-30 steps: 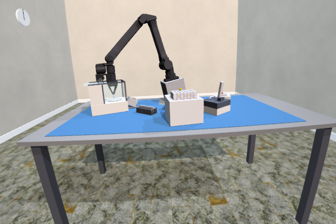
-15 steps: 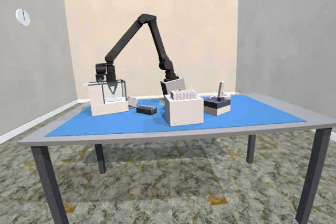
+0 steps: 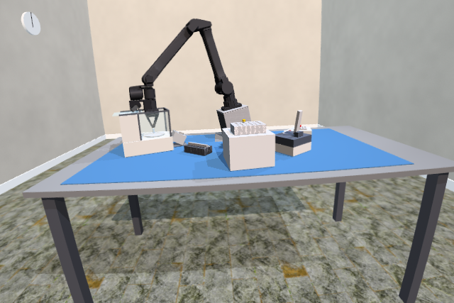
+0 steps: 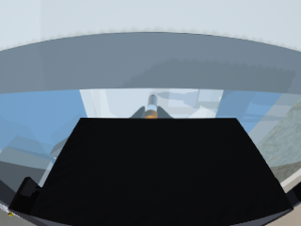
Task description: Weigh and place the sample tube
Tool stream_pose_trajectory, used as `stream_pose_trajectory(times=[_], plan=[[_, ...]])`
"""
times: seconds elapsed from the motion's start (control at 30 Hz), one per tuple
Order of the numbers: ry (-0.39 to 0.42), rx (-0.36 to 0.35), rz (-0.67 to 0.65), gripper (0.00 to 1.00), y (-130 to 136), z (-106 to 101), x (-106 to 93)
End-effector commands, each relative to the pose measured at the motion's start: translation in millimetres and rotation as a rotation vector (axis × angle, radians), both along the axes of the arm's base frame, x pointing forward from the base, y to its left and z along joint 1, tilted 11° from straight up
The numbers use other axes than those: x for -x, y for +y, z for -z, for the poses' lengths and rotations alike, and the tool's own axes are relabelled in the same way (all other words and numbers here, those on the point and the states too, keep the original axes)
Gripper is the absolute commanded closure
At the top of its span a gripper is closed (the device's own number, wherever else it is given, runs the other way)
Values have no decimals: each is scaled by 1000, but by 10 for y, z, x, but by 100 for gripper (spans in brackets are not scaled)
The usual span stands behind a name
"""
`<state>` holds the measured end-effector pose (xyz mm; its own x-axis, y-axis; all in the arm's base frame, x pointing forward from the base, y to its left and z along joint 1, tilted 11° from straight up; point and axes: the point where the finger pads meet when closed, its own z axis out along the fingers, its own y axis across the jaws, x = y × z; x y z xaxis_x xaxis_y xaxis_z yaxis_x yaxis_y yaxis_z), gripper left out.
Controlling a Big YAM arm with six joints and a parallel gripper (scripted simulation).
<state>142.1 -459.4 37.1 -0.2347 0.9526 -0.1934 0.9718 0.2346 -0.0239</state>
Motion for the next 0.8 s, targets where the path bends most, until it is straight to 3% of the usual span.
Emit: stream_pose_trajectory(times=[0.0,0.13,0.77], plan=[[-10,25,-2,91,-92,-98,-25],[-1,-2,-5,91,-16,81,37],[-1,-4,-5,91,0,45,42]])
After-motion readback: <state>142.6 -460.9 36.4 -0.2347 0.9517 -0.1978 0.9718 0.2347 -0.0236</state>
